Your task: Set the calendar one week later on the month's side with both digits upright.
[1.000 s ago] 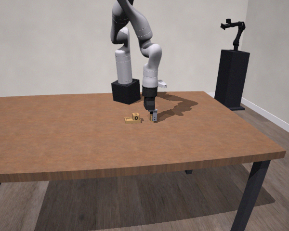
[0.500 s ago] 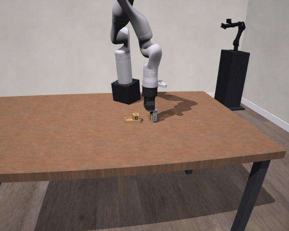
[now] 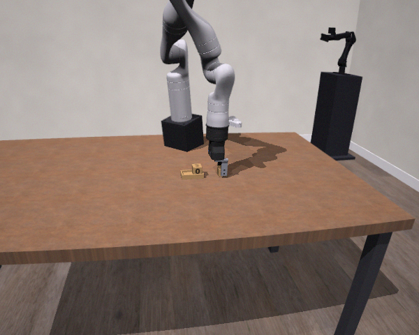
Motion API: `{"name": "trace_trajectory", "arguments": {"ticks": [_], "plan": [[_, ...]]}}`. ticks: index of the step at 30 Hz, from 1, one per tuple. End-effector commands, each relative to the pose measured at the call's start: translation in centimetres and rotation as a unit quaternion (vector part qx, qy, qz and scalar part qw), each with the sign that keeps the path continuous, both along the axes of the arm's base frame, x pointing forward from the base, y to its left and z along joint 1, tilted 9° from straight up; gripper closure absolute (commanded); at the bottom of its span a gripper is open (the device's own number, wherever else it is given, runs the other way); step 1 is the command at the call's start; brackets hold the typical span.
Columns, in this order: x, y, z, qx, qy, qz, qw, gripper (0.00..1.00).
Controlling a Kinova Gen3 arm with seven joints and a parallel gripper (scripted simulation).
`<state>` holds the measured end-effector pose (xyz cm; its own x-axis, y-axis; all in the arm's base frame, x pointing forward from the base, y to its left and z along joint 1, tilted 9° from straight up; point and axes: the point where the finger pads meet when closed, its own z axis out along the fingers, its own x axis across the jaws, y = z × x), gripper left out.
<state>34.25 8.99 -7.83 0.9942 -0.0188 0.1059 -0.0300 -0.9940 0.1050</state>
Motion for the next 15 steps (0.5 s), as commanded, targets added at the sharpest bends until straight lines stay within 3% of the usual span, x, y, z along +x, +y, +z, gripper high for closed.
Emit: {"name": "trace_trajectory", "arguments": {"ticks": [1,5,6,15], "plan": [[0.04,0.02,0.05,0.0,-0.001,0.0,1.0,0.1],[0.04,0.02,0.05,0.0,-0.001,0.0,1.0,0.1],[0.04,0.02,0.05,0.0,-0.001,0.0,1.0,0.4],[0.04,0.02,0.05,0.0,-0.001,0.0,1.0,0.4]]}}
